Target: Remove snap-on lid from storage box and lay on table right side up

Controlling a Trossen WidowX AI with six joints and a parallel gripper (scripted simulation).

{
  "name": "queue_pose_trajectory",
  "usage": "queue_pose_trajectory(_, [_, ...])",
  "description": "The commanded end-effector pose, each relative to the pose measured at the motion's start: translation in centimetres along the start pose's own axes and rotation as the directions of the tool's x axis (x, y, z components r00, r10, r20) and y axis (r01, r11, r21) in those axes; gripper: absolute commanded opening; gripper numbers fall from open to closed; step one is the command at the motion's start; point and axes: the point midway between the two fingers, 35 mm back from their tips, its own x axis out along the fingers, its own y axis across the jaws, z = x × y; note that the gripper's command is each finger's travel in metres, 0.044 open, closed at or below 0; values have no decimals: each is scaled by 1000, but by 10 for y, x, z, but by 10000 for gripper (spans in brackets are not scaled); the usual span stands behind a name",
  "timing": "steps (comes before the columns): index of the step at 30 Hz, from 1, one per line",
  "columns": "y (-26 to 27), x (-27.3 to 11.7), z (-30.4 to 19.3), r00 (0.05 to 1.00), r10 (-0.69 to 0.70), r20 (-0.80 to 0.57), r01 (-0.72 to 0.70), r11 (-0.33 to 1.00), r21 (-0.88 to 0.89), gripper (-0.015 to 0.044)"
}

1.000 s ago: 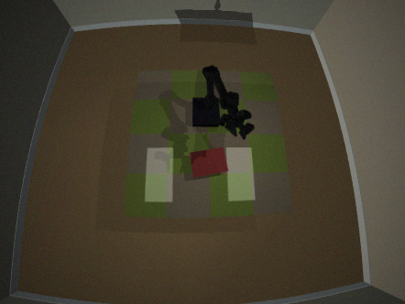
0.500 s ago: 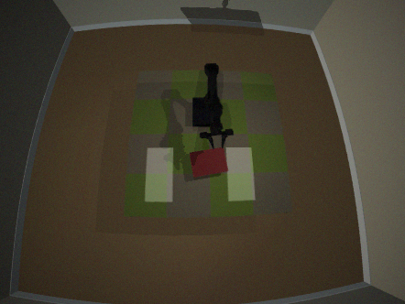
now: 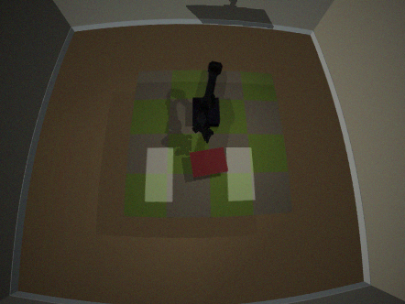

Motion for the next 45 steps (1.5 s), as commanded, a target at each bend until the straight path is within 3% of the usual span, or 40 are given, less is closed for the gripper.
queue_pose_trajectory(1, [-15, -1, -4, 999, -28, -27, 31, 994, 103, 235])
queue_pose_trajectory(10, [-17, 0, -4, 999, -28, -27, 31, 994, 103, 235])
queue_pose_trajectory(16, [-55, 31, -9, 999, -29, -27, 31, 994, 103, 235])
queue_pose_trajectory(45, [-54, 68, -8, 999, -28, -27, 31, 994, 103, 235])
